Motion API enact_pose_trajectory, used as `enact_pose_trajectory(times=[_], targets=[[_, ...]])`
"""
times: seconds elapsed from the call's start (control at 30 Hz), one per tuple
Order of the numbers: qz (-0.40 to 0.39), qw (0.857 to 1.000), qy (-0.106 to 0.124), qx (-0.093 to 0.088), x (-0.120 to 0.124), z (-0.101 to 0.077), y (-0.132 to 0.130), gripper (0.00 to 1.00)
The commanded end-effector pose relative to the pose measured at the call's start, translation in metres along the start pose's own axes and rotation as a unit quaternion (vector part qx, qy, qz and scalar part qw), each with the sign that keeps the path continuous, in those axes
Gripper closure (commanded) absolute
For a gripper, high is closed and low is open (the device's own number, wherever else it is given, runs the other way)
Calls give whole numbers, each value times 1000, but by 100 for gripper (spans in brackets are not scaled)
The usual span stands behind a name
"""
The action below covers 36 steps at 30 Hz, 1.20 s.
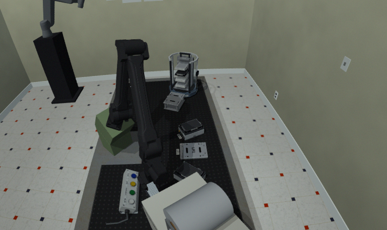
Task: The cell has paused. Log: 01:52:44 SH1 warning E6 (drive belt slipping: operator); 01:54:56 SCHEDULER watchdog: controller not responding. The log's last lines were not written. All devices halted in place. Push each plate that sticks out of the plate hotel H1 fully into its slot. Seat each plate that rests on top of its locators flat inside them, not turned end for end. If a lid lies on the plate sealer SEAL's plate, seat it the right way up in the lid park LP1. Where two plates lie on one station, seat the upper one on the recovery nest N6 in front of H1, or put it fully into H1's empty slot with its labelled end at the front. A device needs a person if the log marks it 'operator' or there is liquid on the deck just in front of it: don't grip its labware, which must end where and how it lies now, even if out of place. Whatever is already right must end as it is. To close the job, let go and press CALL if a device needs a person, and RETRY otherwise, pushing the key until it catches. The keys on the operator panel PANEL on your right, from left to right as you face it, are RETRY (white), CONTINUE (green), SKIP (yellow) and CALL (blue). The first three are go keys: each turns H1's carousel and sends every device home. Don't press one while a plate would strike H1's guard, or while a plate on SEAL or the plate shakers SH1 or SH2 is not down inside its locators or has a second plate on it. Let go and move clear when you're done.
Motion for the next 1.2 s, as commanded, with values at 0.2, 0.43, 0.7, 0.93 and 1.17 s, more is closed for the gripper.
enact_pose_trajectory(times=[0.2, 0.43, 0.7, 0.93, 1.17], targets=[[-6, 1000, -20, -3, -16, -21, 2, 16], [-3, 1000, -9, -2, -9, -12, 3, 16], [-3, 1000, -9, -2, -9, -12, 3, 16], [-7, 1000, -23, -4, -18, -40, 4, 16], [-7, 1000, -24, -4, -18, -55, 4, 16]])
Point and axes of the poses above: the point where the finger pads meet when closed, its own z axis out along the fingers, its own y axis across the jaws, x = y × z, the point moved 10 cm from there along -z, back along the fingers, and after that the axes turned 14 degrees about z, right-handed, at the moved point
